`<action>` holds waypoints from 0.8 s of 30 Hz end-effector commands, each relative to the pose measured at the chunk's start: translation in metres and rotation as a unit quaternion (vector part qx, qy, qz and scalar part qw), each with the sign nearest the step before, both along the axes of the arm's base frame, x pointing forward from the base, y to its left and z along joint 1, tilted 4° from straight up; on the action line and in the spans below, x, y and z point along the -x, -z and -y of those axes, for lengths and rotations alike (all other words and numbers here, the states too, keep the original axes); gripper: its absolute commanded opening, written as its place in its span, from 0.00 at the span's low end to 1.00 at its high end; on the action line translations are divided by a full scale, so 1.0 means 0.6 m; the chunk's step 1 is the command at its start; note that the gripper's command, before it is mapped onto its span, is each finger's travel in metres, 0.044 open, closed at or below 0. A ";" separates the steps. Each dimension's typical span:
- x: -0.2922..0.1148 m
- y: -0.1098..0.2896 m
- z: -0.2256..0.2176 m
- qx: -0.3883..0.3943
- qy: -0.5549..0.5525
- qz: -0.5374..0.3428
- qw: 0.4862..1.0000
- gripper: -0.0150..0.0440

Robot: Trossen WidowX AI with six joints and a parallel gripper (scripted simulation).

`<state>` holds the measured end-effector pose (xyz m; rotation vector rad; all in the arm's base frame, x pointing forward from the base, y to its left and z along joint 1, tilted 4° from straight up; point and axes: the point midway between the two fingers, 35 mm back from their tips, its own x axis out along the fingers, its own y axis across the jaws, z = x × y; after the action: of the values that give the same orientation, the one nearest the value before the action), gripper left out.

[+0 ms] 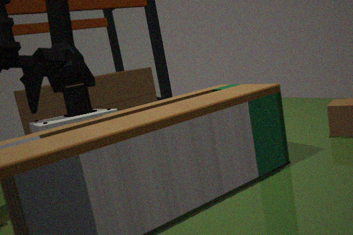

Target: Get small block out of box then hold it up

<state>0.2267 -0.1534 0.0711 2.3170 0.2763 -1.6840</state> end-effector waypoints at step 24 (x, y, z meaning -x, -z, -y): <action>0.020 0.149 0.001 -0.066 0.176 0.029 0.982 0.74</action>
<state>0.2150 -0.1543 -0.0098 2.6273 -0.0431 -1.8130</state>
